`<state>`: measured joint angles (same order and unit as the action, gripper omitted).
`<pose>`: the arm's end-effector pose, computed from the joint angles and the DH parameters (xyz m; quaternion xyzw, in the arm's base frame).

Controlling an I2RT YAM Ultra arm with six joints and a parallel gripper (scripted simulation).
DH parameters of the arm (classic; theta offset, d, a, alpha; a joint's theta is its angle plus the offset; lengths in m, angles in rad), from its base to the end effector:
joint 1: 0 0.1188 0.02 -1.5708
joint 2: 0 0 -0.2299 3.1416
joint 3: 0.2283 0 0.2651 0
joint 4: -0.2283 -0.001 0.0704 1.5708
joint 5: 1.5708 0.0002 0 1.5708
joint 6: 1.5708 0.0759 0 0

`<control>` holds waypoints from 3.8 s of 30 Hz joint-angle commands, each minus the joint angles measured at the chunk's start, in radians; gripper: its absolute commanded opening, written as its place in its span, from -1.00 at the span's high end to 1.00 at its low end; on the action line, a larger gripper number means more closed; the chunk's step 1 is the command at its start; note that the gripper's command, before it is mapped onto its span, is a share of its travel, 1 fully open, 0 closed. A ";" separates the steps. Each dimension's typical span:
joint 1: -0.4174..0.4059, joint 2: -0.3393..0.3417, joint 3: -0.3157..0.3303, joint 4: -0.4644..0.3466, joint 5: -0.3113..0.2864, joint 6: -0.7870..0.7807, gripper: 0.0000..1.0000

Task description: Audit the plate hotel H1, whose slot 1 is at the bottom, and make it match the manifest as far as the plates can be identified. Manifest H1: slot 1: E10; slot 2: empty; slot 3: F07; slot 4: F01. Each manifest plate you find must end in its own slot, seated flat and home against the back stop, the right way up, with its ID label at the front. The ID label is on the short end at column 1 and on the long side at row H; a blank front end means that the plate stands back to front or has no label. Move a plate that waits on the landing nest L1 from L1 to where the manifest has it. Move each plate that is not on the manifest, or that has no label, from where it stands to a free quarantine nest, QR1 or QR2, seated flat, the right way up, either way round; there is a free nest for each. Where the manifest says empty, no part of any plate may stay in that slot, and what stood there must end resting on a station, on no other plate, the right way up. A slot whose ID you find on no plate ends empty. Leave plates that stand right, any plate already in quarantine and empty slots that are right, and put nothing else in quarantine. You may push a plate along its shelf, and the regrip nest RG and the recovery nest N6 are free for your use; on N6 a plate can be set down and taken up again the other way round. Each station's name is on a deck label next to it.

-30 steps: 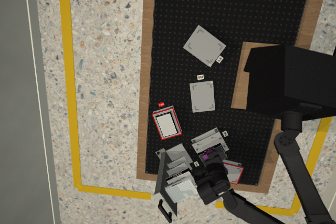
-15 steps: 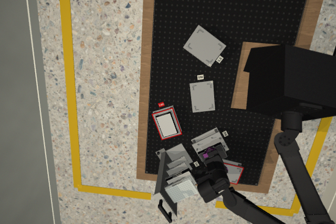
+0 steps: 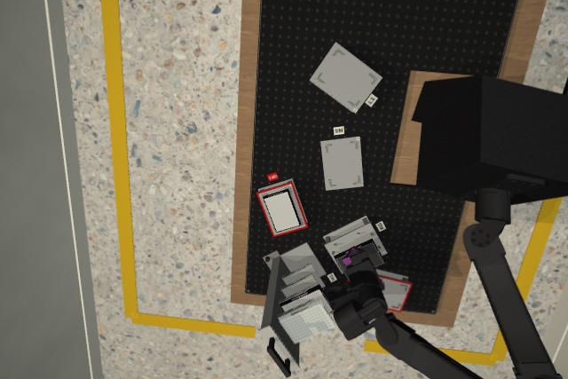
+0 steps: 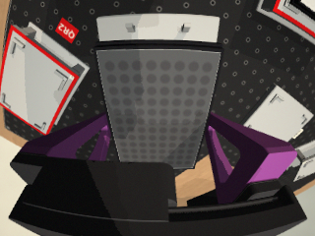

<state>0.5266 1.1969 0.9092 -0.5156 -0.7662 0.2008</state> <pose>0.2215 0.1908 0.2269 -0.2776 0.8260 0.4475 0.2012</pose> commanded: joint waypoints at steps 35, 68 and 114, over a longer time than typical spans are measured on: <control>0.056 0.038 -0.021 0.121 0.051 0.062 -0.72; 0.110 0.087 -0.036 0.214 0.091 0.108 -0.72; 0.038 0.022 -0.015 0.087 0.037 0.044 -1.00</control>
<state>0.5934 1.2415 0.8795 -0.3664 -0.7036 0.2749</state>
